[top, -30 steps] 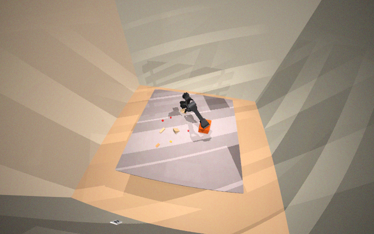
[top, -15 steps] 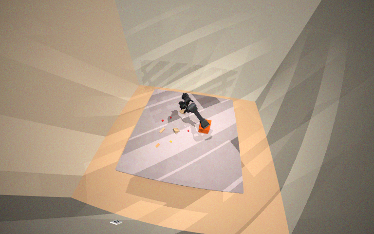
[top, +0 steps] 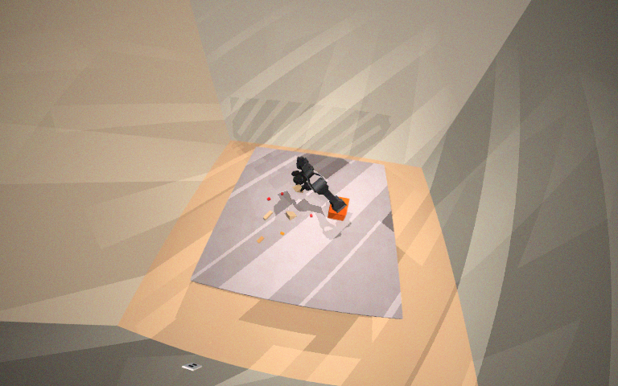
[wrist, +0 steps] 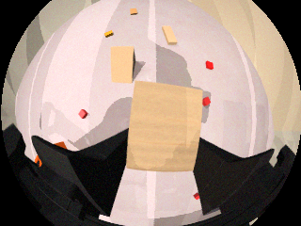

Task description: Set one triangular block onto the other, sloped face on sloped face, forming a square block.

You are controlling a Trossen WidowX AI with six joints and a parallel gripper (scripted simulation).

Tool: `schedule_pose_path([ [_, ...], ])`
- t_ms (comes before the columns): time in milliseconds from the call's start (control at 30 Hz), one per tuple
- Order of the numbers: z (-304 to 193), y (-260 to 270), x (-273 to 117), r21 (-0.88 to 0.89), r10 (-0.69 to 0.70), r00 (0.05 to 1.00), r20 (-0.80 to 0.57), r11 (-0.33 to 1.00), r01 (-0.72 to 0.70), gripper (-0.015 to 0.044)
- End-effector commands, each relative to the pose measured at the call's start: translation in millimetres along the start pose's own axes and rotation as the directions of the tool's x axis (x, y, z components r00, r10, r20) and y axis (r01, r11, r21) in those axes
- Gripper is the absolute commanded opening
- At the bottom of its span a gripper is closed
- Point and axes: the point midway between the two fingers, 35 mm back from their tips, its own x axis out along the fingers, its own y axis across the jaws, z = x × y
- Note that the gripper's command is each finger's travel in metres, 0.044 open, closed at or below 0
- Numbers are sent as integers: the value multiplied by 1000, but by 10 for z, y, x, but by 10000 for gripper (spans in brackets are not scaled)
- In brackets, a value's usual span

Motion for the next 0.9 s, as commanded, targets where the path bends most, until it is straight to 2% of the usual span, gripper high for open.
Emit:
schedule_pose_path([
  [0,168,158,16,13,6,1000,6,1000,-6,0],
  [567,643,719,69,13,17,1000,17,1000,-17,0],
  [733,652,735,79,13,17,1000,17,1000,-17,0],
  [867,644,713,234,14,12,1000,10,1000,-13,0],
])
